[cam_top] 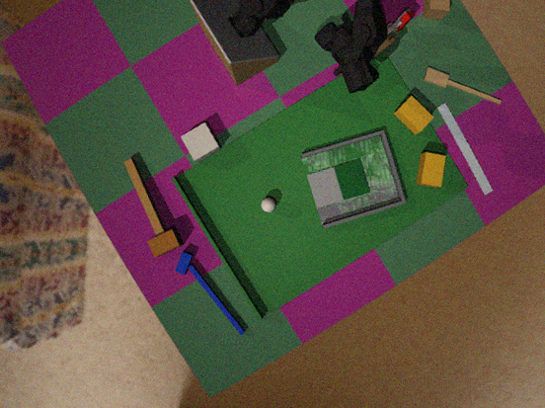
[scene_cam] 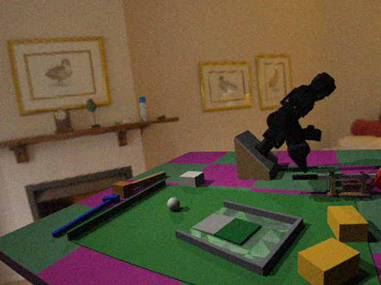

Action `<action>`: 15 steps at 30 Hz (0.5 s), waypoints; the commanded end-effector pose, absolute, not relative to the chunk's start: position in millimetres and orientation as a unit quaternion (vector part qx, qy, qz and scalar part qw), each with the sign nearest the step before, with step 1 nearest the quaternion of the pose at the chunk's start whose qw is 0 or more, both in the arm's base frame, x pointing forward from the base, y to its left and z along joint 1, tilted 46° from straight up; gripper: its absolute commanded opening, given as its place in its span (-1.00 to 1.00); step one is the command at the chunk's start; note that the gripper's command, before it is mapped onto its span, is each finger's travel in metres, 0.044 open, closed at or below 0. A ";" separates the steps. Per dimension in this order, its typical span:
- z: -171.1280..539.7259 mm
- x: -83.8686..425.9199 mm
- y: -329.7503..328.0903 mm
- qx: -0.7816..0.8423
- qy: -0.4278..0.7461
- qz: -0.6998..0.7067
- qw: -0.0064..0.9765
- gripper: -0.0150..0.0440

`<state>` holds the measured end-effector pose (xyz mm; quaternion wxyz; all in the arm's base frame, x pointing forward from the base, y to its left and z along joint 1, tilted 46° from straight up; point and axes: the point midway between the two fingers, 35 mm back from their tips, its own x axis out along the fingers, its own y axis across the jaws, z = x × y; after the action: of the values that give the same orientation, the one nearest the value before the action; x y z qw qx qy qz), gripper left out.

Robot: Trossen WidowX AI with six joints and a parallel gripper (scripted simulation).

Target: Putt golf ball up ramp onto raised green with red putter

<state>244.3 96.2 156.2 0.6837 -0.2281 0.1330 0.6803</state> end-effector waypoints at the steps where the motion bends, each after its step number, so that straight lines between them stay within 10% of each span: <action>1: 146.8 243.6 106.0 -0.222 0.133 0.682 0.683 1.00; 15: 128.9 244.9 125.6 -0.222 0.133 0.683 0.684 1.00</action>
<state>244.9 122.0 131.8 0.6821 -0.2244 0.1330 0.6832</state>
